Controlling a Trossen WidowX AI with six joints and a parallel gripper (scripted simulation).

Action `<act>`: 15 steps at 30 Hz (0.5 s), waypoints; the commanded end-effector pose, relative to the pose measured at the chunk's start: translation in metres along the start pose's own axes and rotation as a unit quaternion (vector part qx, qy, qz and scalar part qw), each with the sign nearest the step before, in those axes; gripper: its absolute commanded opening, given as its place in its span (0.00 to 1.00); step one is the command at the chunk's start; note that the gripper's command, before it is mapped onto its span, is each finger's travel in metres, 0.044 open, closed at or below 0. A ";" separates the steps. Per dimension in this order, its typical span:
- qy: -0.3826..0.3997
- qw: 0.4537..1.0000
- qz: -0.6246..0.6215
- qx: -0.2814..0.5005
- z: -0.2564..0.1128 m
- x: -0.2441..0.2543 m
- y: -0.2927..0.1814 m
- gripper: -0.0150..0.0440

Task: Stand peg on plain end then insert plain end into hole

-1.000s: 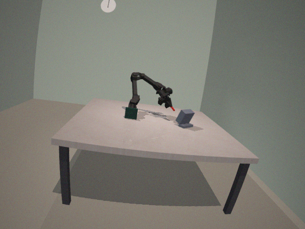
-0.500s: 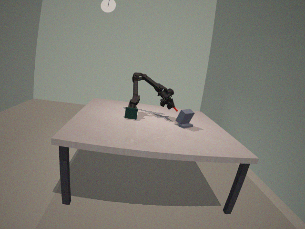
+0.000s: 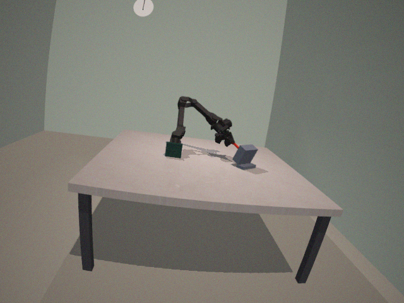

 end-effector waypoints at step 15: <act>0.011 1.000 0.001 0.011 0.014 -0.001 0.002 0.25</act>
Point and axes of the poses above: the point midway between the two fingers, 35 mm back from their tips, its own z axis out along the fingers, its own x axis across the jaws, y = z × x, the point moved 6 cm from there along -z, back along the fingers, and after that the axes turned 11 degrees about -z, right-handed, at the moved point
